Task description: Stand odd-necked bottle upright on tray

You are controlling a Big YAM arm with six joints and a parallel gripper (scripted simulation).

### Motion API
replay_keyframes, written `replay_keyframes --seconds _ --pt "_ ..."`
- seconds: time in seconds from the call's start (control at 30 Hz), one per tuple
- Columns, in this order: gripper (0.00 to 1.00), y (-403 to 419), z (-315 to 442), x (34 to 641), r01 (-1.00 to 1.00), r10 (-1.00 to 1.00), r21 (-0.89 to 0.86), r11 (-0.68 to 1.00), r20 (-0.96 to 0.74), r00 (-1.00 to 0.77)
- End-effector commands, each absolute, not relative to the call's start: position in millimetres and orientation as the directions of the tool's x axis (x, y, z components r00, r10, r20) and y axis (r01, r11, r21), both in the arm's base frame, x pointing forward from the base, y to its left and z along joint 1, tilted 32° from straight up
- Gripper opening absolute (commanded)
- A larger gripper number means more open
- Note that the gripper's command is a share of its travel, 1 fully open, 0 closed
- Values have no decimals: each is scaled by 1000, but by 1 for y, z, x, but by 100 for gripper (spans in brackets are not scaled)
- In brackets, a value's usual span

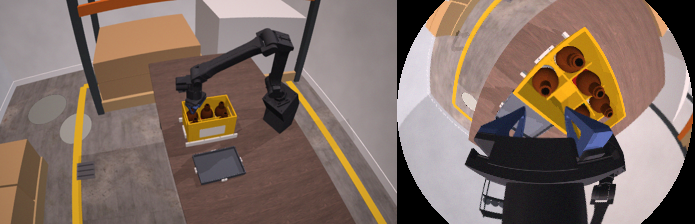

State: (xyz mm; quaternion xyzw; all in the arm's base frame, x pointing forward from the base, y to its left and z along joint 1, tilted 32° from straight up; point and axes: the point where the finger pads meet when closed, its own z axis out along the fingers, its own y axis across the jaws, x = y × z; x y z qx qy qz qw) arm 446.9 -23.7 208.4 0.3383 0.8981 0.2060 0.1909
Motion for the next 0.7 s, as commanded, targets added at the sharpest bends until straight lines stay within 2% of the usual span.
replay_keyframes --seconds 0.0,0.67 --pt "61 -25 212 456 531 690 502 683 -204 -694" --pt "61 -18 196 454 532 685 497 686 -194 -702"
